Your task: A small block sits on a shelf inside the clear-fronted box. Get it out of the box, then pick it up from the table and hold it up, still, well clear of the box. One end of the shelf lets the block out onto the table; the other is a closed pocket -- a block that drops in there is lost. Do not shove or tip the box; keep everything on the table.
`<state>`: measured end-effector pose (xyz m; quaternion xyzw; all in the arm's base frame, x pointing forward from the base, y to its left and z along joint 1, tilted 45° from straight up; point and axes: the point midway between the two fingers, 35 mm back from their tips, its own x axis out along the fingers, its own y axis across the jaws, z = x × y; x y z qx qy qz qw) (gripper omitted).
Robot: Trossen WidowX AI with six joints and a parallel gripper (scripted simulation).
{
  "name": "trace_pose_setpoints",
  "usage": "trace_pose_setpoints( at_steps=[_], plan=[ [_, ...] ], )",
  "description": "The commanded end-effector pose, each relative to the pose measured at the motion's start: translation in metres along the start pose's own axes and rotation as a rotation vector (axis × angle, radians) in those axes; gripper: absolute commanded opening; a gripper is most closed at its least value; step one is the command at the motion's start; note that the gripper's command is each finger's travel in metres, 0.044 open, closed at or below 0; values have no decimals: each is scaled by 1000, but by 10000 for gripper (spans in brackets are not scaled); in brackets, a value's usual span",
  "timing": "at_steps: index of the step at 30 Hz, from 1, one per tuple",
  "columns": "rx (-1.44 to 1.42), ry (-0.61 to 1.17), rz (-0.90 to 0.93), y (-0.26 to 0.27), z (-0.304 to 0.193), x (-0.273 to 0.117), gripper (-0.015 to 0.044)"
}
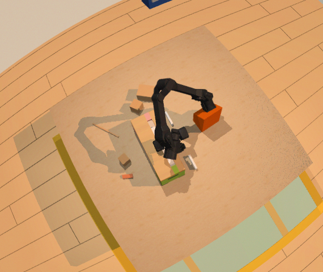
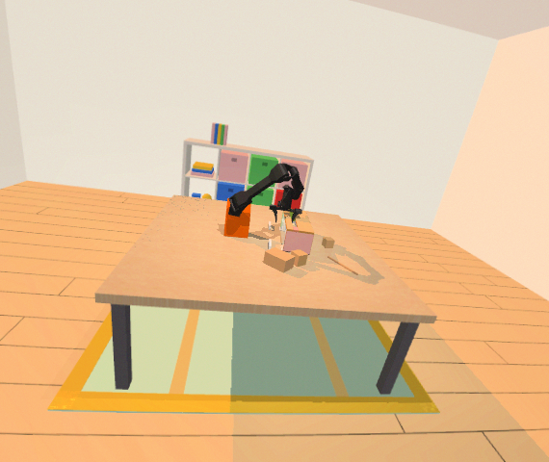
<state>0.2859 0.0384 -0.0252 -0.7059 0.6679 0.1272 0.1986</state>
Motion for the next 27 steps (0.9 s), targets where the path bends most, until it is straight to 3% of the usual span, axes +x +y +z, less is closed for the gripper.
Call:
trace_pose_setpoints(
  at_steps=[1, 27],
  plan=[
    [3, 0, -5, -1, -9, 2, 400],
    [2, 3, -5, -1, -47, 15, 400]
  ],
)
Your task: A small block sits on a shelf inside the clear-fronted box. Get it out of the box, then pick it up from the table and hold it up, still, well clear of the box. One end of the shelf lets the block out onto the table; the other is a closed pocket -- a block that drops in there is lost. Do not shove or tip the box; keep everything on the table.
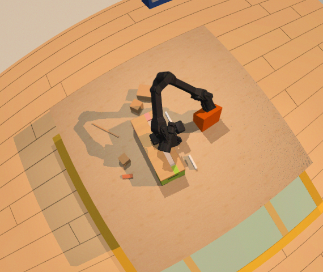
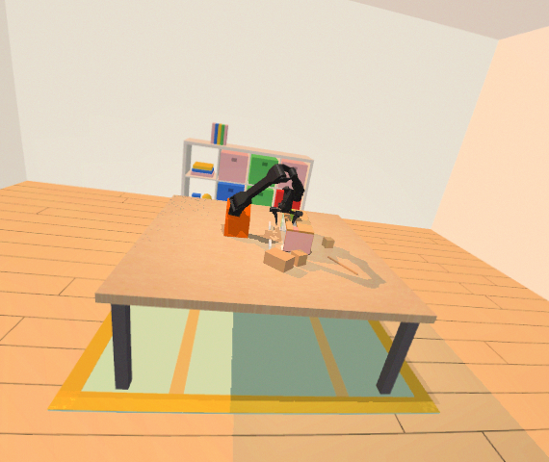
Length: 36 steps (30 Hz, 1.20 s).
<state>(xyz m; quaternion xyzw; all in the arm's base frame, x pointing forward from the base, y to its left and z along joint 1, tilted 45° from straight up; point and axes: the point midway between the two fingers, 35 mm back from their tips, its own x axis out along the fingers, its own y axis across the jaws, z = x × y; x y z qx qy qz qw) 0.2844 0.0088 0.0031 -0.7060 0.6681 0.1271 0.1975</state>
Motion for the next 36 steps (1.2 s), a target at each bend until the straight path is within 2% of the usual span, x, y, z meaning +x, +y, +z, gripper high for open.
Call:
trace_pose_setpoints(
  at_steps=[1, 36],
  plan=[
    [4, 1, -6, -1, -9, 2, 400],
    [3, 4, -6, -1, -59, 19, 400]
  ],
)
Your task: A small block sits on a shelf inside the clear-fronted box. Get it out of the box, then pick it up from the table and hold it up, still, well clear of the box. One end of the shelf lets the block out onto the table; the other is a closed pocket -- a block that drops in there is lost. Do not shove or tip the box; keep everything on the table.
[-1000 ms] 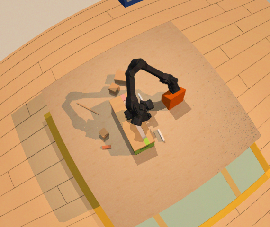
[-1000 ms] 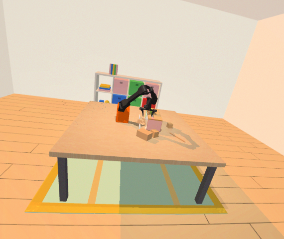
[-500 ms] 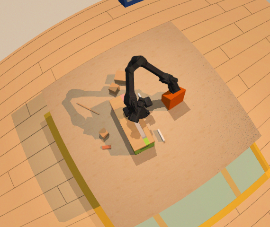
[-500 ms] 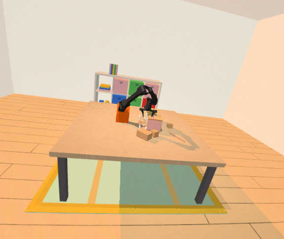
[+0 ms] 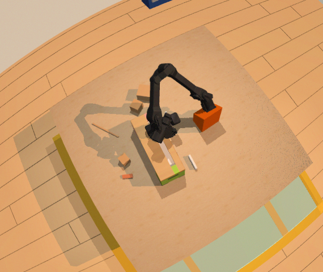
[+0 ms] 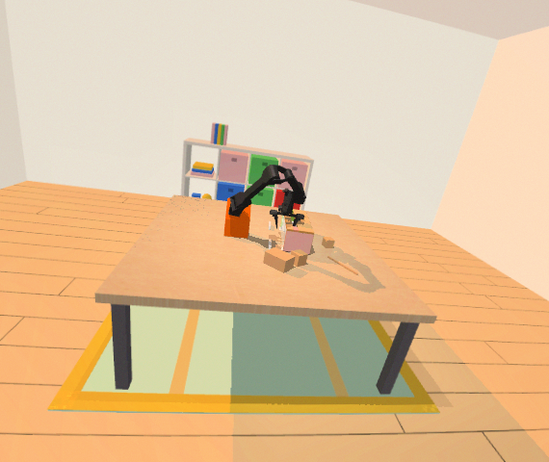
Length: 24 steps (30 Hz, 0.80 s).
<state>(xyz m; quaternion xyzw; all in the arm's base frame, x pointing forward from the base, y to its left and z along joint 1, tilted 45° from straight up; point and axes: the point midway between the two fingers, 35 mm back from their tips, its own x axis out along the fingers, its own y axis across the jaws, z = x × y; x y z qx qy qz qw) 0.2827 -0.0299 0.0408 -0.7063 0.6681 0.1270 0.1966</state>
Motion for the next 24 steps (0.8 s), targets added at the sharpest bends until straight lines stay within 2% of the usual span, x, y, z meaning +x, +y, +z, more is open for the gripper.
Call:
trace_pose_setpoints(
  at_steps=[1, 9, 16, 24],
  plan=[
    [4, 2, -5, 0, -9, 2, 400],
    [3, 2, -5, 0, -20, 3, 400],
    [-1, -3, 0, 0, -31, -54, 400],
    [-1, -2, 1, 0, -32, -56, 400]
  ],
)
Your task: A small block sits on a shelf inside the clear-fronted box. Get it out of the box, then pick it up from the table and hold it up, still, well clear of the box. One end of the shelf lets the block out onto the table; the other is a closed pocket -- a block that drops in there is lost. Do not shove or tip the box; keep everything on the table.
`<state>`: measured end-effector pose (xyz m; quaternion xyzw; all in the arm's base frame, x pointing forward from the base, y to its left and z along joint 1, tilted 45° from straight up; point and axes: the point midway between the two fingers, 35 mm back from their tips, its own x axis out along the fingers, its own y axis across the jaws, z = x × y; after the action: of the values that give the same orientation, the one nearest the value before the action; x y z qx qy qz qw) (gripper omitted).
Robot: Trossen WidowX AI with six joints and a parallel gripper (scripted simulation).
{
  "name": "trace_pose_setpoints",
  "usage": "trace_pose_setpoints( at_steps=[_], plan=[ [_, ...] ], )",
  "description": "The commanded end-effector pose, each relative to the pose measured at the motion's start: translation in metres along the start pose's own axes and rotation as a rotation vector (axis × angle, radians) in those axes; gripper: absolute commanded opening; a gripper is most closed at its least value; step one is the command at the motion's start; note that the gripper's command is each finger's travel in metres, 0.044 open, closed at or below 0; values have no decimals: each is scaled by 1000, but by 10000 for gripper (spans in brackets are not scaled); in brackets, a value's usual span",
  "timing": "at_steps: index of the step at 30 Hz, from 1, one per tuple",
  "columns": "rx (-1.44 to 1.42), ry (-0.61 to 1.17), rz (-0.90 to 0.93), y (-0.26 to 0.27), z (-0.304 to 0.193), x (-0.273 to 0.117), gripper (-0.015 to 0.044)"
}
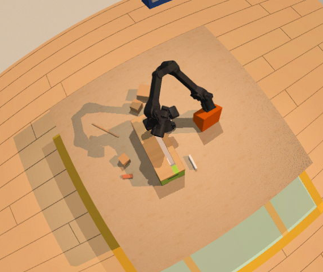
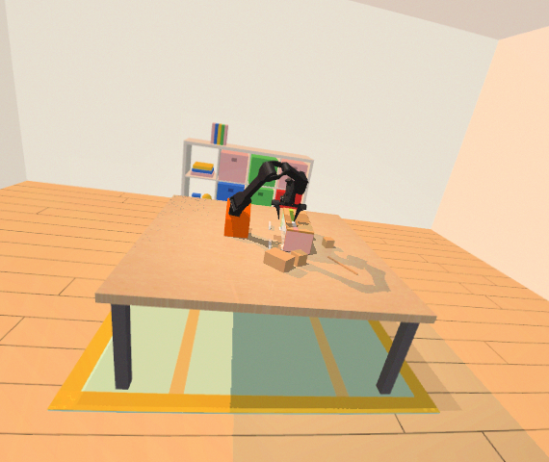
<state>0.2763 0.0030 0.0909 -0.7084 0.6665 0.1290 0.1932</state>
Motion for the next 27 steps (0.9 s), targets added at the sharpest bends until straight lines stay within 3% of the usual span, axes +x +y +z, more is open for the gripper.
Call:
trace_pose_setpoints(
  at_steps=[1, 6, 17, 27],
  plan=[
    [0, 0, 0, 0, 0, 0, 400],
    [-84, -94, -54, -4, 2, -11, 285],
    [-658, -160, -241, 14, -36, -4, 285],
    [-1110, -71, -451, 32, -62, 3, 285]
  ],
)
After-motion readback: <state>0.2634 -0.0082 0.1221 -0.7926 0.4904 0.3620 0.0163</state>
